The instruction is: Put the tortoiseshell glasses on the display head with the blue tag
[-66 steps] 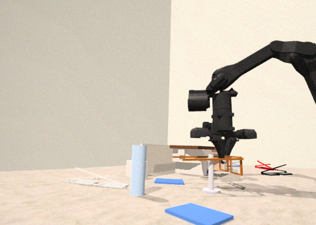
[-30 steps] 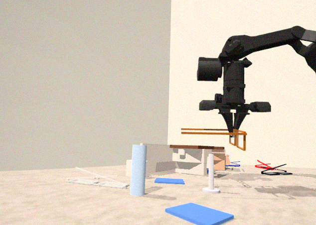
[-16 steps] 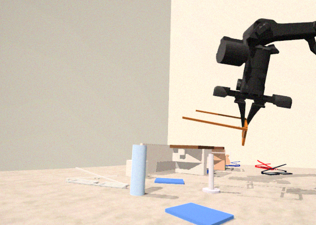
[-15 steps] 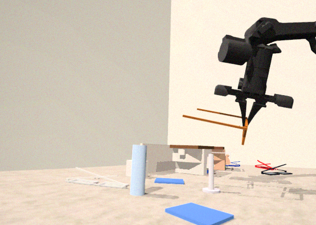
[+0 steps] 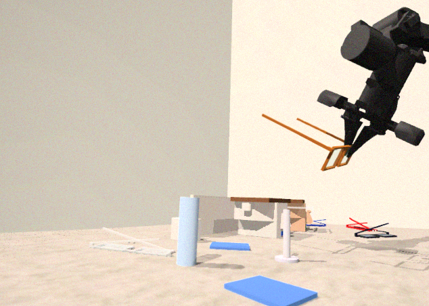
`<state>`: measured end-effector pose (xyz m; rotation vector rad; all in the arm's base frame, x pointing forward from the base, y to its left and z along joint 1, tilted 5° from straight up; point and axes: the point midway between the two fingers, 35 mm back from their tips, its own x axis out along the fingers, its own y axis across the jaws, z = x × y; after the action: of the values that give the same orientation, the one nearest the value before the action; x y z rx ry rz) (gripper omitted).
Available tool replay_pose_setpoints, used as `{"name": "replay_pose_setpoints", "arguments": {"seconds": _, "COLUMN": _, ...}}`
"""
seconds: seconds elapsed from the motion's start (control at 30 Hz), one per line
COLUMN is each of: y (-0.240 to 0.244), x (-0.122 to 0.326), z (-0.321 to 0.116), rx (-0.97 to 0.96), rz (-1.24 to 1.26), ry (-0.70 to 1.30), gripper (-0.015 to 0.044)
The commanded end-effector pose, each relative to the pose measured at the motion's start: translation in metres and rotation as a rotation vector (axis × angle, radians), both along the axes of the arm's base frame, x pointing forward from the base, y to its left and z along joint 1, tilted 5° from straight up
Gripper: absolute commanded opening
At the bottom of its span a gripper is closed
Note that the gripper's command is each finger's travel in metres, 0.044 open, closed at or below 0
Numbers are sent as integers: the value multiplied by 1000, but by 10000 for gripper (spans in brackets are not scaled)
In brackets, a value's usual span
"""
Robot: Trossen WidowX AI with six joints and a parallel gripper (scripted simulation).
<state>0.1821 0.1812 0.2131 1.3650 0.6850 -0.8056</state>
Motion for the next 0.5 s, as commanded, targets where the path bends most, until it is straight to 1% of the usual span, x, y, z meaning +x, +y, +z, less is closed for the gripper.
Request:
{"name": "replay_pose_setpoints", "arguments": {"seconds": 0.0, "y": -4, "x": -9, "z": 11, "rx": 88, "rz": -72, "ry": -95, "gripper": 0}}
{"name": "replay_pose_setpoints", "arguments": {"seconds": 0.2, "y": -7, "x": -18, "z": 18, "rx": 180, "rz": -135, "ry": -176, "gripper": 0}}
{"name": "replay_pose_setpoints", "arguments": {"seconds": 0.3, "y": -7, "x": -18, "z": 18, "rx": 182, "rz": -136, "ry": -178, "gripper": 0}}
{"name": "replay_pose_setpoints", "arguments": {"seconds": 0.33, "y": -4, "x": -16, "z": 14, "rx": 149, "rz": -116, "ry": -150, "gripper": 8}}
{"name": "replay_pose_setpoints", "arguments": {"seconds": 0.47, "y": -4, "x": -16, "z": 14, "rx": 149, "rz": -116, "ry": -150, "gripper": 0}}
